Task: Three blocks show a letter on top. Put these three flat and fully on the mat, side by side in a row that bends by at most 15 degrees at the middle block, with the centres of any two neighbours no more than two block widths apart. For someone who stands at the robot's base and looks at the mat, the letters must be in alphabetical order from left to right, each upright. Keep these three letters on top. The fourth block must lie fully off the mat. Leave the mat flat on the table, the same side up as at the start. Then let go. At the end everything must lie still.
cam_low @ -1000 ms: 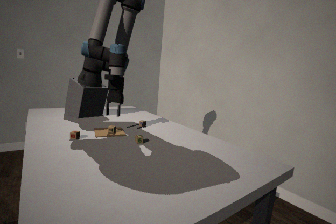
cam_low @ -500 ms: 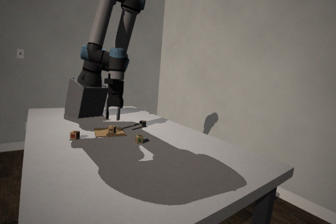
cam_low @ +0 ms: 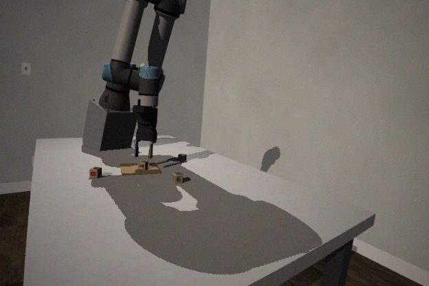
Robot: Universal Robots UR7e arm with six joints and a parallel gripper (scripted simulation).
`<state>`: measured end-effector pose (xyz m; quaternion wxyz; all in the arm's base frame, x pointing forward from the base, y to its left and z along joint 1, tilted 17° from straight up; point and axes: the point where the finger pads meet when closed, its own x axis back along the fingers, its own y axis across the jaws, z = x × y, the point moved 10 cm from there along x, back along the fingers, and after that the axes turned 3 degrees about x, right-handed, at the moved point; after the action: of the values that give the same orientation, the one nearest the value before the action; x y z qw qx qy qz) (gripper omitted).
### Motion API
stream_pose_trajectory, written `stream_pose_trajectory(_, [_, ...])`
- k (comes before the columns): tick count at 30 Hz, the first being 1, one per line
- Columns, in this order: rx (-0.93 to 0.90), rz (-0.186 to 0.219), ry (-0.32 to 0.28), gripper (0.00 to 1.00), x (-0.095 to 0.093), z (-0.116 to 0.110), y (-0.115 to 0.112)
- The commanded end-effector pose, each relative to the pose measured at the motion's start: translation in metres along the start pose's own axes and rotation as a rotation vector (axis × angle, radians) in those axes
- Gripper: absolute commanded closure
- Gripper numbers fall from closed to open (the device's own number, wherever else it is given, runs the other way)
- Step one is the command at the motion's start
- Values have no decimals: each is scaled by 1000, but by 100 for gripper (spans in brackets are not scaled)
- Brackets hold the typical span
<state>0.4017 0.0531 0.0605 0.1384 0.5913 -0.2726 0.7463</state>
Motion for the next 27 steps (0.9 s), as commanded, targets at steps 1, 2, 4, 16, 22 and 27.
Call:
stream_pose_trajectory(1, [0,1,1,0,-3,0,0])
stream_pose_trajectory(2, [0,1,1,0,-4,0,0])
stream_pose_trajectory(4, [0,1,1,0,-5,0,0])
stream_pose_trajectory(16, [0,1,1,0,-7,0,0])
stream_pose_trajectory(22, [0,1,1,0,-7,0,0])
stream_pose_trajectory(27, [0,1,1,0,-7,0,0])
